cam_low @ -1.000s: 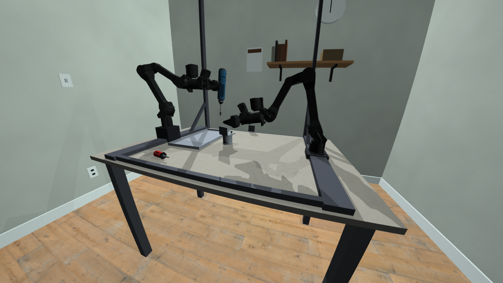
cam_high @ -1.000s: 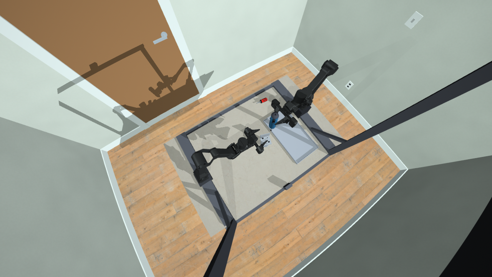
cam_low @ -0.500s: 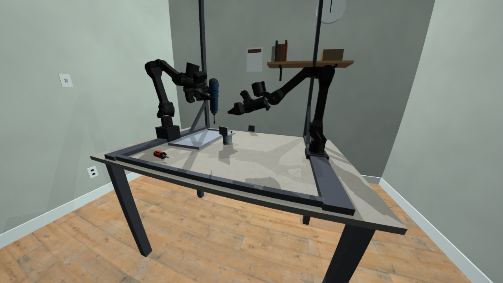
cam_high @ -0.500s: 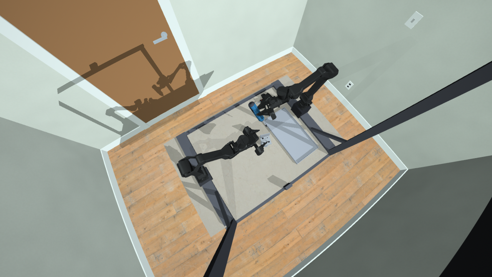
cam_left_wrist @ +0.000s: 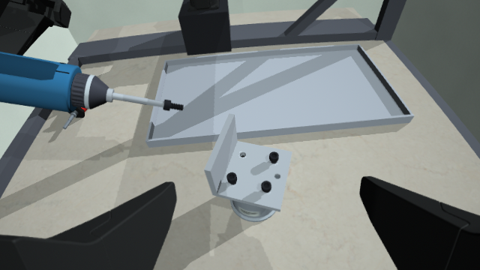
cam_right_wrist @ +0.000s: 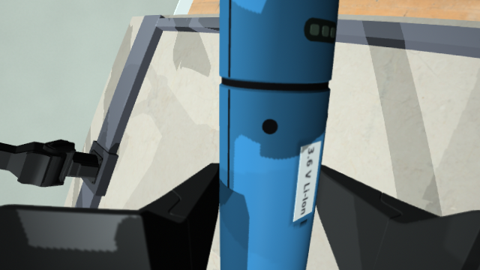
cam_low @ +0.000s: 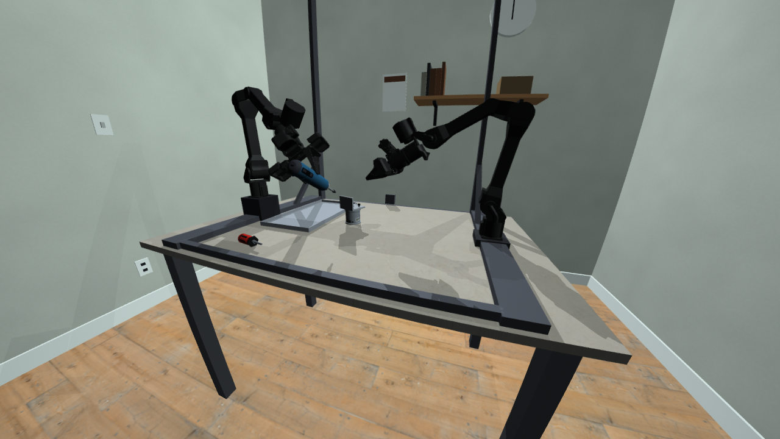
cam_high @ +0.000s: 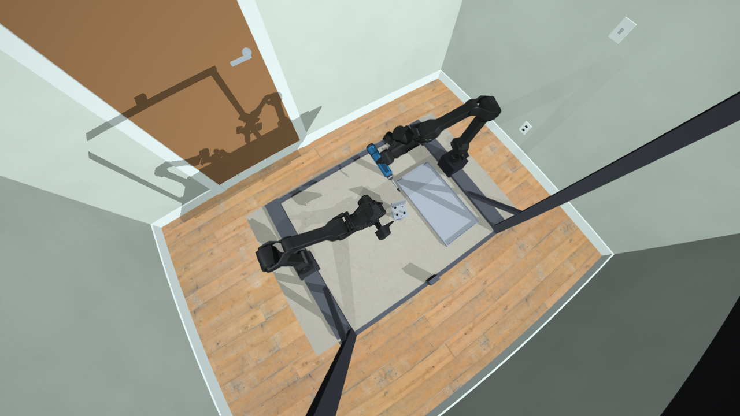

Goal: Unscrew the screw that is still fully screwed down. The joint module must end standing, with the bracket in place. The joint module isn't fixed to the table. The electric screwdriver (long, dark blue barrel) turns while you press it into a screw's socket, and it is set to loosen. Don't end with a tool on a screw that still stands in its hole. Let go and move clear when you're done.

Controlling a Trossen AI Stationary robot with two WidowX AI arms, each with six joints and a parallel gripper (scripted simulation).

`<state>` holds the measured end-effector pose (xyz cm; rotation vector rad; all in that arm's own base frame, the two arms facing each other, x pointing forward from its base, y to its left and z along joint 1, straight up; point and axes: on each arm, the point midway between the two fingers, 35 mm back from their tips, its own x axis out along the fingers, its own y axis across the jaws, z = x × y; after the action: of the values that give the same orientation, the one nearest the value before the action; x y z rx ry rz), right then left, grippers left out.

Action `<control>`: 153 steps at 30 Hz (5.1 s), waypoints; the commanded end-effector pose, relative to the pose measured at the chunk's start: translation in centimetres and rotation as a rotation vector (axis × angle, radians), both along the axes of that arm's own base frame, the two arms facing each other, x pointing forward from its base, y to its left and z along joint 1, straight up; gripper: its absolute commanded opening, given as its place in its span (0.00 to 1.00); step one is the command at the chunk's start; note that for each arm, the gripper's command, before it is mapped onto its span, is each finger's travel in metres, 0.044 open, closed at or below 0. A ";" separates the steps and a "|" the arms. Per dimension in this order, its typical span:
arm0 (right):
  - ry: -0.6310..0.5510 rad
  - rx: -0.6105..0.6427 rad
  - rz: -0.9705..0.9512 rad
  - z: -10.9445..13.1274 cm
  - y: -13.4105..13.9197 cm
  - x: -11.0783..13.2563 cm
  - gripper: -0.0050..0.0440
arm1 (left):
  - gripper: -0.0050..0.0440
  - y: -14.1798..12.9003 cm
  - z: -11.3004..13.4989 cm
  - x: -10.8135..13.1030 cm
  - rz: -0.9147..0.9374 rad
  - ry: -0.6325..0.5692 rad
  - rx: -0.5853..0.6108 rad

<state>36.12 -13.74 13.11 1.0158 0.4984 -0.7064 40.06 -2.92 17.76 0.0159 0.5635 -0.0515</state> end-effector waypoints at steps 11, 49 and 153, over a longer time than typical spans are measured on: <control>0.118 0.482 -0.516 -3.8 -2.4 -3.7 0.43 | 1.00 -0.2 2.5 -1.2 -0.002 0.000 -0.002; 0.390 0.903 -1.604 -12.9 -2.6 -14.6 0.43 | 1.00 -0.2 1.6 -1.3 -0.004 0.023 -0.001; 0.371 0.904 -1.597 -9.8 -3.4 -13.8 1.00 | 1.00 -0.2 1.6 -1.3 -0.004 0.023 -0.001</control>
<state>22.10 -16.89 2.96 2.1337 0.2152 -2.2466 38.69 -3.11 18.30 0.0177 0.6136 -0.0570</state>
